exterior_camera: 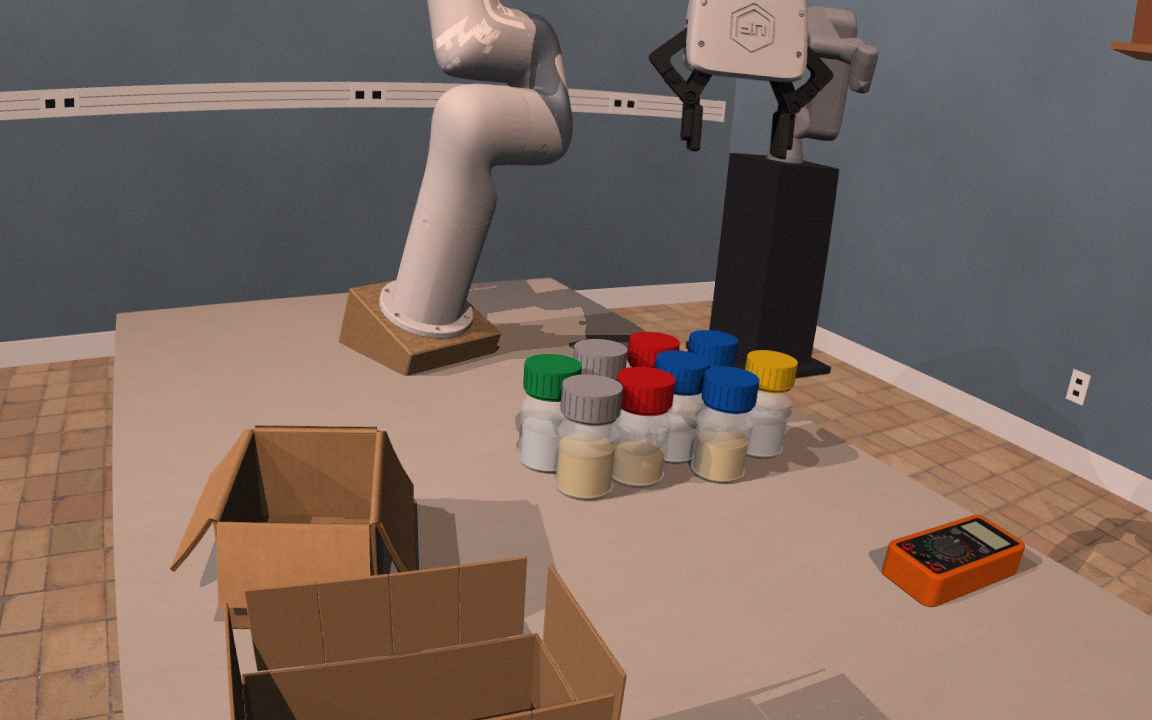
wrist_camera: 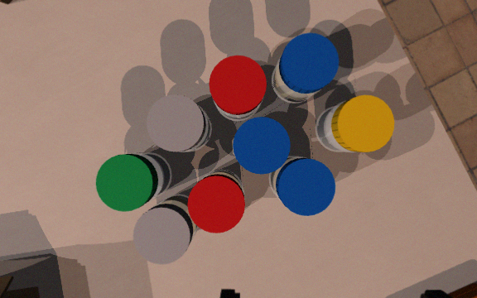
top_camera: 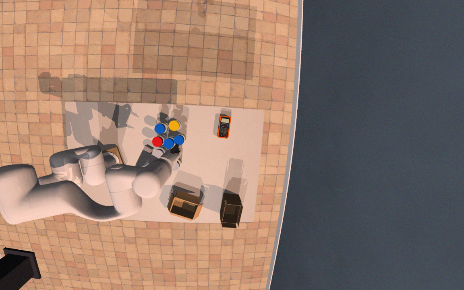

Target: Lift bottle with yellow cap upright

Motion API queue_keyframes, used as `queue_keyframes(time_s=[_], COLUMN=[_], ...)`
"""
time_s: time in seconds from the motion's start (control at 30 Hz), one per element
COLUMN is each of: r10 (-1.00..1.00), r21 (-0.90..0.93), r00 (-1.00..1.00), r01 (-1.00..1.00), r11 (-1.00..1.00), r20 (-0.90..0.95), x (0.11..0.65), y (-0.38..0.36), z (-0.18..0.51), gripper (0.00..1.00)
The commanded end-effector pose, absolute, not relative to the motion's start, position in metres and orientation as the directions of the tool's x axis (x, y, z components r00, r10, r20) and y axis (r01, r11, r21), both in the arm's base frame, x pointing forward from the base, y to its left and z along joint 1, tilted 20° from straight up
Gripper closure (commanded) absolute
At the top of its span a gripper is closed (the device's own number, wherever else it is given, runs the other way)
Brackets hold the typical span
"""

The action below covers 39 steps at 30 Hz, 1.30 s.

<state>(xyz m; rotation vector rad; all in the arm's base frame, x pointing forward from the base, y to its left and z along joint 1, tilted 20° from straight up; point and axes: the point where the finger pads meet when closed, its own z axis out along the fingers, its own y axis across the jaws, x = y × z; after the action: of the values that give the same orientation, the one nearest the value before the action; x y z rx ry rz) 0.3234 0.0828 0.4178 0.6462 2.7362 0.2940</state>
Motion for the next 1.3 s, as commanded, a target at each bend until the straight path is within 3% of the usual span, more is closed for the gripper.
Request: queue_keyframes(time_s=[0.0,0.3,1.27], r10=[0.482,0.633,0.830], r21=[0.274,0.311,0.346], r00=[-0.840,-0.750,-0.551], r01=[0.416,0.565,0.765], r11=[0.867,0.764,0.544], r20=[-0.250,-0.191,-0.087], x=[0.324,0.326,0.328], y=[0.084,0.099,0.125], z=[0.419,0.413,0.403], gripper=[0.21,0.21,0.21])
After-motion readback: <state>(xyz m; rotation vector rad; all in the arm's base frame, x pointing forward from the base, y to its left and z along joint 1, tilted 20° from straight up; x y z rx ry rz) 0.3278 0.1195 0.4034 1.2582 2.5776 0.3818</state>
